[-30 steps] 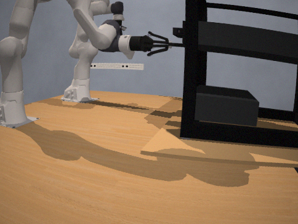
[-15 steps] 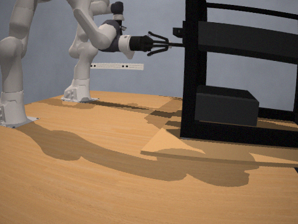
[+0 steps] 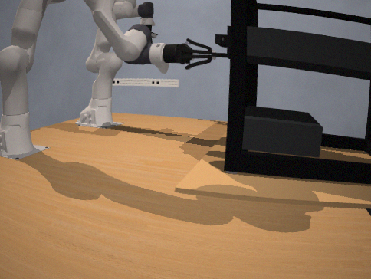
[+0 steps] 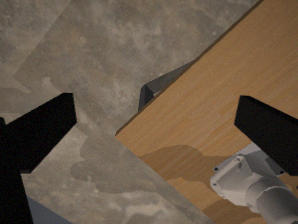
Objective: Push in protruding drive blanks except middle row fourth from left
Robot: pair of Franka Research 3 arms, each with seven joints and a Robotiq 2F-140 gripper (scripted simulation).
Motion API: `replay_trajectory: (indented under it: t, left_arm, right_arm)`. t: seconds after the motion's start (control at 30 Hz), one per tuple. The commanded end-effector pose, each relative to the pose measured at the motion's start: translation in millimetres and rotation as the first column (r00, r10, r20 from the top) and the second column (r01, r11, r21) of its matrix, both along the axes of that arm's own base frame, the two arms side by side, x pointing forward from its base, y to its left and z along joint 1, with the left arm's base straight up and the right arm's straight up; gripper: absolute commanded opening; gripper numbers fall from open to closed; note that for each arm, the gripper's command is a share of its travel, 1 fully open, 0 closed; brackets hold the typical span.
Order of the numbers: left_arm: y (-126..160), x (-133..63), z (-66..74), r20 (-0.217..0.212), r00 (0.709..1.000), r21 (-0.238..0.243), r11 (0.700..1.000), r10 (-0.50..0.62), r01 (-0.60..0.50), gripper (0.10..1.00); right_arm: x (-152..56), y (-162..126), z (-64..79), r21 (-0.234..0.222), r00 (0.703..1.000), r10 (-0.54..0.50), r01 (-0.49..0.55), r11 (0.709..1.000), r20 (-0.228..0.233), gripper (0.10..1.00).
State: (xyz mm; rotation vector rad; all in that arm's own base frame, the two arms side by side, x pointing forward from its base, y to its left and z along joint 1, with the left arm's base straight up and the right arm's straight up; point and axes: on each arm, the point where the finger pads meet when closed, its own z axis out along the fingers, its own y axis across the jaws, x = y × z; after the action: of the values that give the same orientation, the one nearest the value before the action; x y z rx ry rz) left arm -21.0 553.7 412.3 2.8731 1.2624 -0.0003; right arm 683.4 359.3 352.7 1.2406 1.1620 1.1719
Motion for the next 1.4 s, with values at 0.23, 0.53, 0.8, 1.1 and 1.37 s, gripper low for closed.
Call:
replay_trajectory:
  t: [0.23,0.53,0.8,1.1,1.37]
  left_arm:
    - [0,-1.4,0.7,-0.001,1.0,0.003,1.0,-0.002,0.002,1.0]
    - [0,-1.4,0.7,-0.001,1.0,0.003,1.0,-0.002,0.002,1.0]
    - [0,-1.4,0.7,-0.001,1.0,0.003,1.0,-0.002,0.002,1.0]
    - [0,-1.4,0.7,-0.001,1.0,0.003,1.0,-0.002,0.002,1.0]
    - [0,-1.4,0.7,-0.001,1.0,0.003,1.0,-0.002,0.002,1.0]
  right_arm:
    - [3,1,-0.5,-0.007,1.0,0.004,-0.004,1.0,-0.001,0.099]
    - [11,0,-0.5,-0.007,1.0,0.004,-0.004,1.0,-0.001,0.099]
    - [11,0,-0.5,-0.007,1.0,0.004,-0.004,1.0,-0.001,0.099]
    - [20,0,-0.5,-0.007,1.0,0.004,-0.004,1.0,-0.001,0.099]
    - [21,0,-0.5,-0.007,1.0,0.004,-0.004,1.0,-0.001,0.099]
